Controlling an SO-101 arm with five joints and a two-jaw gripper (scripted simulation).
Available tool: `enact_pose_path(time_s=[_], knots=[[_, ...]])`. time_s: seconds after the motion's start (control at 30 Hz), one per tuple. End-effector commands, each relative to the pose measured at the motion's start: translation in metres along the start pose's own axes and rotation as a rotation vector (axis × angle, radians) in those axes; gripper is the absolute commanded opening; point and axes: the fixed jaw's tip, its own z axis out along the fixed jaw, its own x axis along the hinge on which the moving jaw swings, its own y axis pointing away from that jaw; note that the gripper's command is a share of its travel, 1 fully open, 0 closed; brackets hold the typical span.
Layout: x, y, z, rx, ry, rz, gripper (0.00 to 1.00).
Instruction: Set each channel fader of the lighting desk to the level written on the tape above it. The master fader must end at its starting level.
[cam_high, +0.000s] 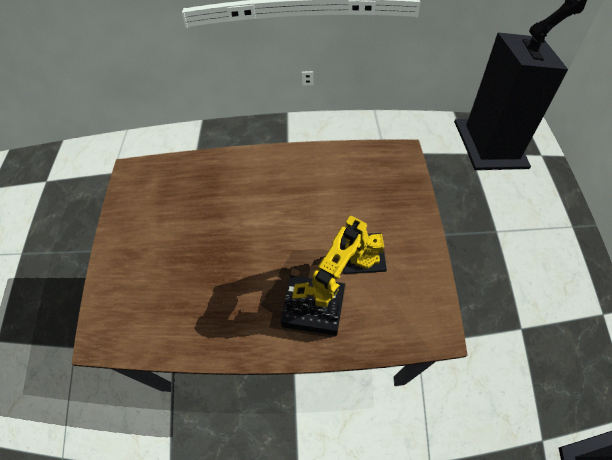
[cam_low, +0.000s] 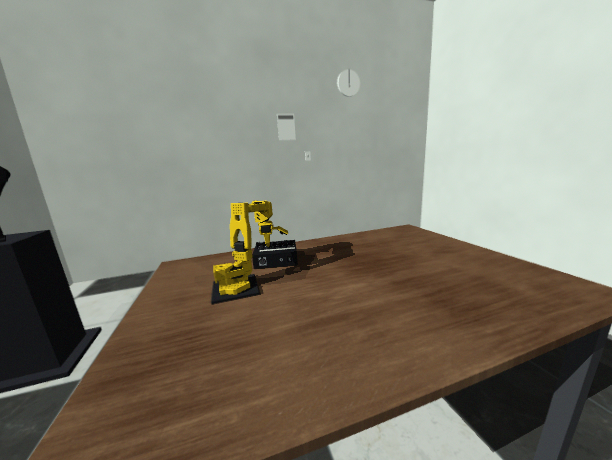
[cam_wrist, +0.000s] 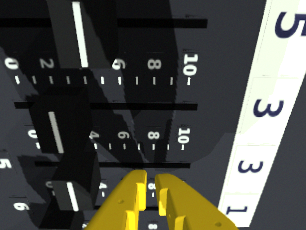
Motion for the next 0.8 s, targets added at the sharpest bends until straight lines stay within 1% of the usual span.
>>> enact_pose_path(time_s=[0.0,0.77], knots=[[-0.002,0.000,-0.002,-0.007,-0.002,0.004,0.00],[-0.002,0.000,-0.017,-0.007,-0.002,0.004,0.00]])
